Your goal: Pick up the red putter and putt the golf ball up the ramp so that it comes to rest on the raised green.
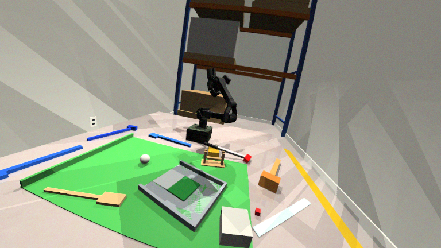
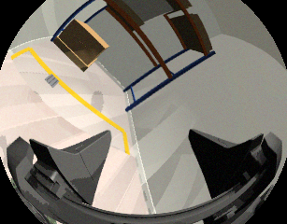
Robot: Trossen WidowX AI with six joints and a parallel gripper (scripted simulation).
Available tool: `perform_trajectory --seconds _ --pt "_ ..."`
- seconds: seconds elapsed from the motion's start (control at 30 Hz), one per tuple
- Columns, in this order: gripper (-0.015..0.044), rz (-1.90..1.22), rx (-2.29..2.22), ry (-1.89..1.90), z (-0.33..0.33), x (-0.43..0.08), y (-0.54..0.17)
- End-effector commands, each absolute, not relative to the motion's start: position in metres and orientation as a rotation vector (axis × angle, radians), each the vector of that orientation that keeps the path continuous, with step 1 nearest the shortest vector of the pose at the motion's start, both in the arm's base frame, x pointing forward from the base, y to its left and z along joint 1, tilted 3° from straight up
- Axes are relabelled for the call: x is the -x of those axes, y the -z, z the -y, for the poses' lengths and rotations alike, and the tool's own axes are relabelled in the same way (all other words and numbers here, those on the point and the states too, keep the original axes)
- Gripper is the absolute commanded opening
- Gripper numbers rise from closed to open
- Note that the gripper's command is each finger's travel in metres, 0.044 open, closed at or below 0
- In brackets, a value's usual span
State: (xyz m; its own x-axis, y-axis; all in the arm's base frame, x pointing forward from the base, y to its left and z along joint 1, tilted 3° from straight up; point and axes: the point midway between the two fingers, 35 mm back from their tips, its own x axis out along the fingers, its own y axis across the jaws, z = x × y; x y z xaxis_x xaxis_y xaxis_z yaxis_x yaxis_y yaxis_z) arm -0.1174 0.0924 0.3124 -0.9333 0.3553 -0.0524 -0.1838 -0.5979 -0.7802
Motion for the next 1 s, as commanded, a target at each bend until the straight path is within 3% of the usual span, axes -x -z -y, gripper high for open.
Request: perform_trajectory --seconds 0.0,0.3,0.5,0.73,0.97 --pt "0.0426 1.210 0.290 -2.556 -0.091 0.118 -0.312" --pt "0.0440 1.448 0.188 -2.827 -0.017 0.145 -0.311" --pt "0.0440 1.868 0.009 -3.013 0.067 0.139 -0.308" --pt "0.0440 2.449 -0.337 -3.080 0.156 0.086 -0.296" --pt "0.0440 3.085 -0.856 -2.872 0.208 -0.007 -0.274"
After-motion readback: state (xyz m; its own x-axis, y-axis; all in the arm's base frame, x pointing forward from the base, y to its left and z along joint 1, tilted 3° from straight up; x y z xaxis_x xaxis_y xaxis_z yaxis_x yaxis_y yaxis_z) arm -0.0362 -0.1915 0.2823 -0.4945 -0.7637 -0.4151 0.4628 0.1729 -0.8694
